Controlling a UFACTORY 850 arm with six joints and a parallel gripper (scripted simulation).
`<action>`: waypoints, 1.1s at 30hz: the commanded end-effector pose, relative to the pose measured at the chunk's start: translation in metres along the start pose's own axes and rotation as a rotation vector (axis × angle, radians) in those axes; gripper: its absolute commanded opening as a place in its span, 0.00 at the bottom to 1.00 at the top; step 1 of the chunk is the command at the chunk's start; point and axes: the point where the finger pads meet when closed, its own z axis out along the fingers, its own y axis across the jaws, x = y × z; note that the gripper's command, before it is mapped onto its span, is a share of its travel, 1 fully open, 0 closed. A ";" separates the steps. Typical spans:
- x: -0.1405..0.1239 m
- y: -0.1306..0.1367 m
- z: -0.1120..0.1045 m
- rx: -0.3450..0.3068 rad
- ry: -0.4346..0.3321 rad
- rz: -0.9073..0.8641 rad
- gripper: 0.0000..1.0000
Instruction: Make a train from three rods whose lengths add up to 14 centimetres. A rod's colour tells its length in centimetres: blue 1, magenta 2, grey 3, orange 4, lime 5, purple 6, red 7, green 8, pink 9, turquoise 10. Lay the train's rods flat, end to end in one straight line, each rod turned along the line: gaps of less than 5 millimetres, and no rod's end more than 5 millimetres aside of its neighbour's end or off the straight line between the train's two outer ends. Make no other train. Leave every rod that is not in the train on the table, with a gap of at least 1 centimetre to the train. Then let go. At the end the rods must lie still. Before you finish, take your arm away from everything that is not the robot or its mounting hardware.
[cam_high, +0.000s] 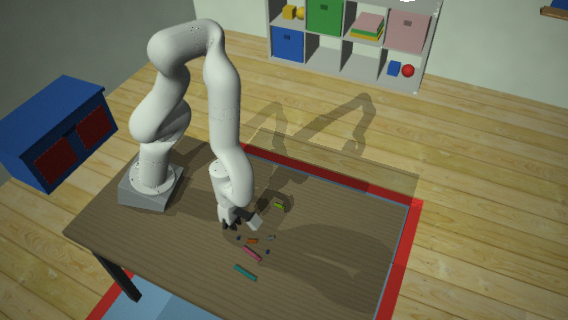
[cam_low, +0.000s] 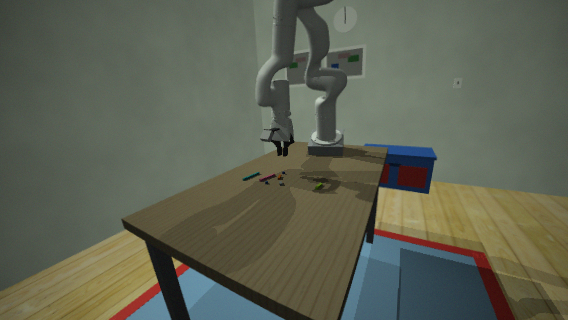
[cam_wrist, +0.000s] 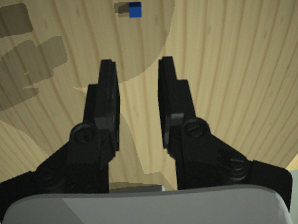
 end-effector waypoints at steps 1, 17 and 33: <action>0.001 0.000 -0.001 0.004 -0.010 0.001 0.24; 0.001 0.000 -0.001 0.004 -0.010 0.001 1.00; 0.058 -0.025 0.011 0.016 -0.016 -0.339 1.00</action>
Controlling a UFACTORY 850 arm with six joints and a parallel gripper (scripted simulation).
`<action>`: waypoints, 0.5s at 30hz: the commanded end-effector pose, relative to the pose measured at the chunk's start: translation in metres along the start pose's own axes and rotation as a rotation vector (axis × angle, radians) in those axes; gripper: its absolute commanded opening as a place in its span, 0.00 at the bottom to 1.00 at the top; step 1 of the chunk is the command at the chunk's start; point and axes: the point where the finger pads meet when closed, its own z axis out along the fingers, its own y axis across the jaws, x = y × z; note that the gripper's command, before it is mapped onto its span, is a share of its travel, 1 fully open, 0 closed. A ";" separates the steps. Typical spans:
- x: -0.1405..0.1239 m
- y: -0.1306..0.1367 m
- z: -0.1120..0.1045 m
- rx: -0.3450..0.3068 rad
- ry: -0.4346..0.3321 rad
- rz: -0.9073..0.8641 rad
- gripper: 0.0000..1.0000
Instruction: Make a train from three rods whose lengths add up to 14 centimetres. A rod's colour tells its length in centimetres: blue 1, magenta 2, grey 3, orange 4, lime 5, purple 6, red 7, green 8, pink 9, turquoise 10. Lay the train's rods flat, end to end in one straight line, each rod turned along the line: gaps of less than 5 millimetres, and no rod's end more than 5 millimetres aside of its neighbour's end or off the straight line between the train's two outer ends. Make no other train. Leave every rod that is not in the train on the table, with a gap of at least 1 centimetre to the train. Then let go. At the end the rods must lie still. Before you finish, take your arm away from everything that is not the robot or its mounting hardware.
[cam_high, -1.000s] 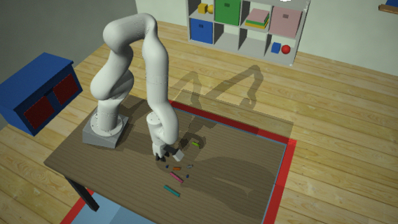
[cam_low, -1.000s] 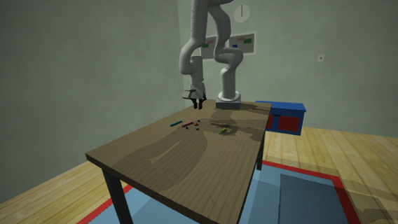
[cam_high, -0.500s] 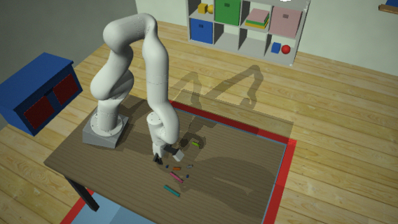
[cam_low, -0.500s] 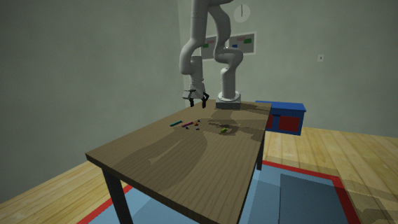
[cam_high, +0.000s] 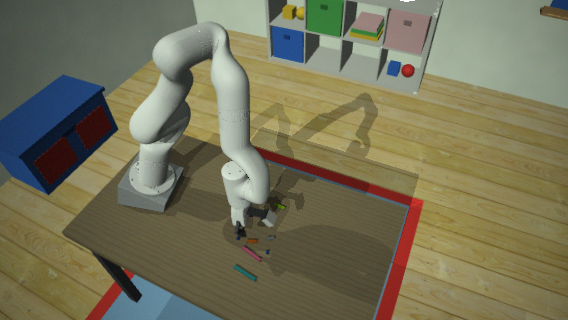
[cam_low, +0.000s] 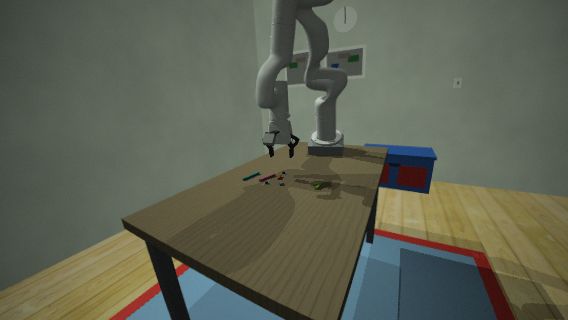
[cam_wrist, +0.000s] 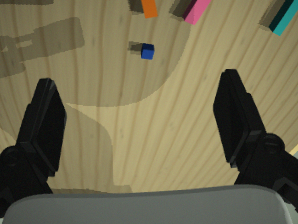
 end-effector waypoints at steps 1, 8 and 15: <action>0.031 -0.006 0.008 0.007 -0.016 -0.166 1.00; 0.081 -0.020 0.019 -0.001 -0.011 -0.438 1.00; 0.085 -0.022 0.020 -0.002 -0.010 -0.460 0.24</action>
